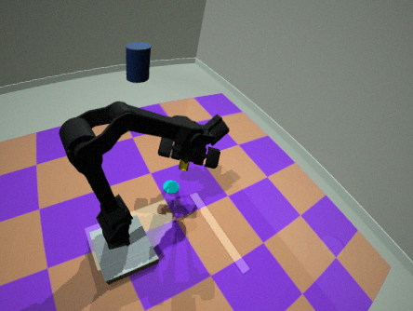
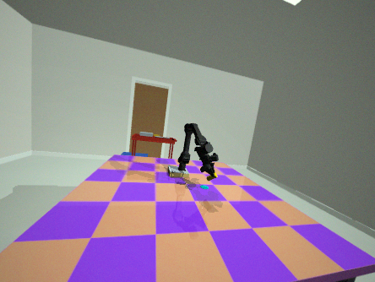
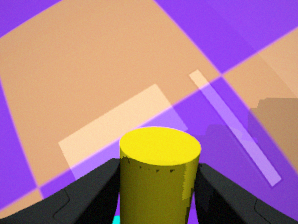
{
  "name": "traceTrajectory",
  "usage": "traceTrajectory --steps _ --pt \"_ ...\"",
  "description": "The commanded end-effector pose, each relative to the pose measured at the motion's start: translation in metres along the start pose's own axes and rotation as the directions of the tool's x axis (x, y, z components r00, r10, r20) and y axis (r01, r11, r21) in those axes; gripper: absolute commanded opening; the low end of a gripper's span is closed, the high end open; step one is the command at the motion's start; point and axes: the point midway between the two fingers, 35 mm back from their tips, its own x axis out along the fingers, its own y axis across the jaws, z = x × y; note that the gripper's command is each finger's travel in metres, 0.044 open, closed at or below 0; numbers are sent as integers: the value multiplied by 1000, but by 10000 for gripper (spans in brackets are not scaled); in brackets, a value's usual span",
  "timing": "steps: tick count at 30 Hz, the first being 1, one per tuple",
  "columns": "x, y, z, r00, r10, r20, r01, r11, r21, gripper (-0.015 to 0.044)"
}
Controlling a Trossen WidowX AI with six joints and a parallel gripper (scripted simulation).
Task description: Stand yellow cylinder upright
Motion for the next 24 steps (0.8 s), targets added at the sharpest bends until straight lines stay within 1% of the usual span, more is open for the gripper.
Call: traceTrajectory --steps 1,24 --pt "0 -1 0 1000 5 27 -6 1000 11 105" --pt "-2 -7 0 984 16 178 -21 999 24 105"
